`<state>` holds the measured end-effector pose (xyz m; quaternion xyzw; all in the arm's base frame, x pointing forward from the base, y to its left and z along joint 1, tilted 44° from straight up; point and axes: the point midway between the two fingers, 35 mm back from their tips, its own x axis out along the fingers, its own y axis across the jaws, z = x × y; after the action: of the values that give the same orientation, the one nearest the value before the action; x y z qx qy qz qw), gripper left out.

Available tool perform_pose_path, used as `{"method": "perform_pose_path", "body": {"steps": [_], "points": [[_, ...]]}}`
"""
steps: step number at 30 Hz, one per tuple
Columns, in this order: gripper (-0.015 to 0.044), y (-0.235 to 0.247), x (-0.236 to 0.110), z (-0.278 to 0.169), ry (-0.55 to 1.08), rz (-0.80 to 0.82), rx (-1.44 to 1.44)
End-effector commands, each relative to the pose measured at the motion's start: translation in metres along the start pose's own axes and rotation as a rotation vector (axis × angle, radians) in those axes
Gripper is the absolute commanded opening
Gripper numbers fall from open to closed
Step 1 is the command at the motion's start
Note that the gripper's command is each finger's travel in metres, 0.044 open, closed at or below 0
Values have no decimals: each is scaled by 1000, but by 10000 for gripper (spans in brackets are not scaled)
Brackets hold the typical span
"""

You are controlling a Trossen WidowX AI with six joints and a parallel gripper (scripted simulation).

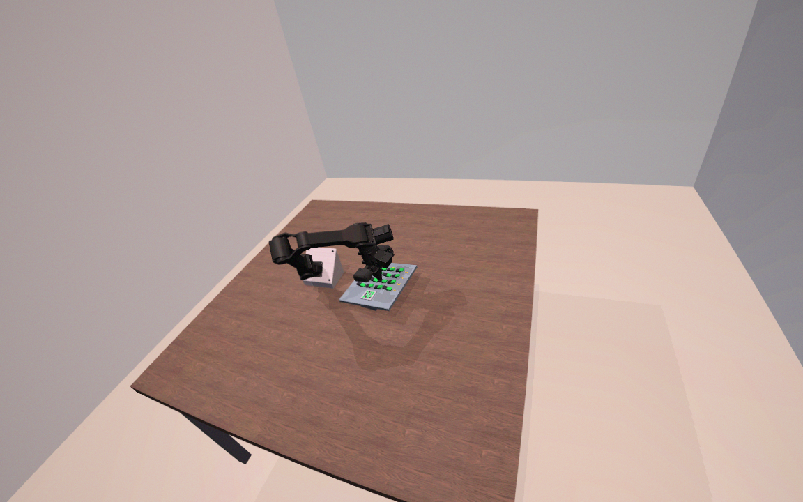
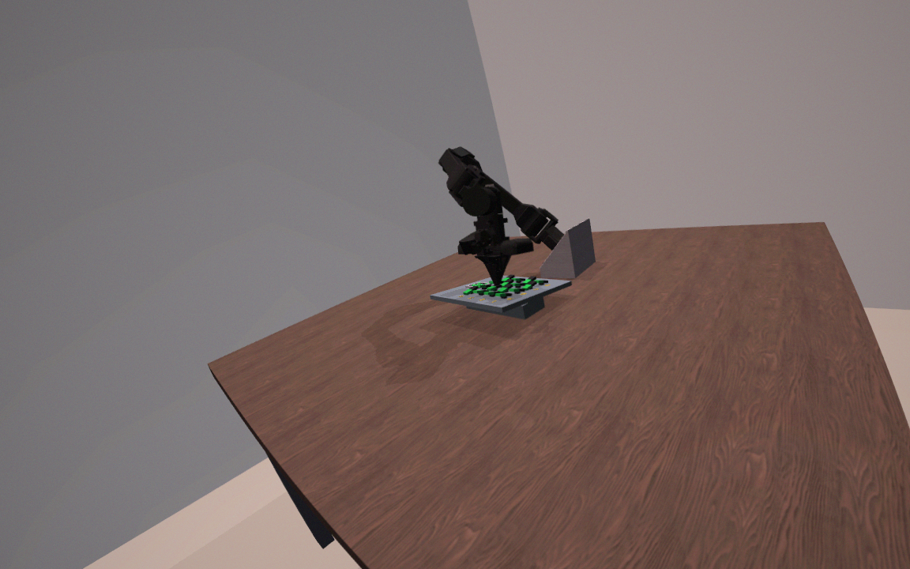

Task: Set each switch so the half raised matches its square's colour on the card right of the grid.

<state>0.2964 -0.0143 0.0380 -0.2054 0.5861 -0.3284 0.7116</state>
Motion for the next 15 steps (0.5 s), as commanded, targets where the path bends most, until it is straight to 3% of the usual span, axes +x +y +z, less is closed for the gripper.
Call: {"method": "perform_pose_path", "body": {"steps": [1,9,15], "points": [[0,0,1,0,-1,-4,-4],[0,0,-1,0,0,0,0],[0,1,-61,2,25,-1,-4]]}}
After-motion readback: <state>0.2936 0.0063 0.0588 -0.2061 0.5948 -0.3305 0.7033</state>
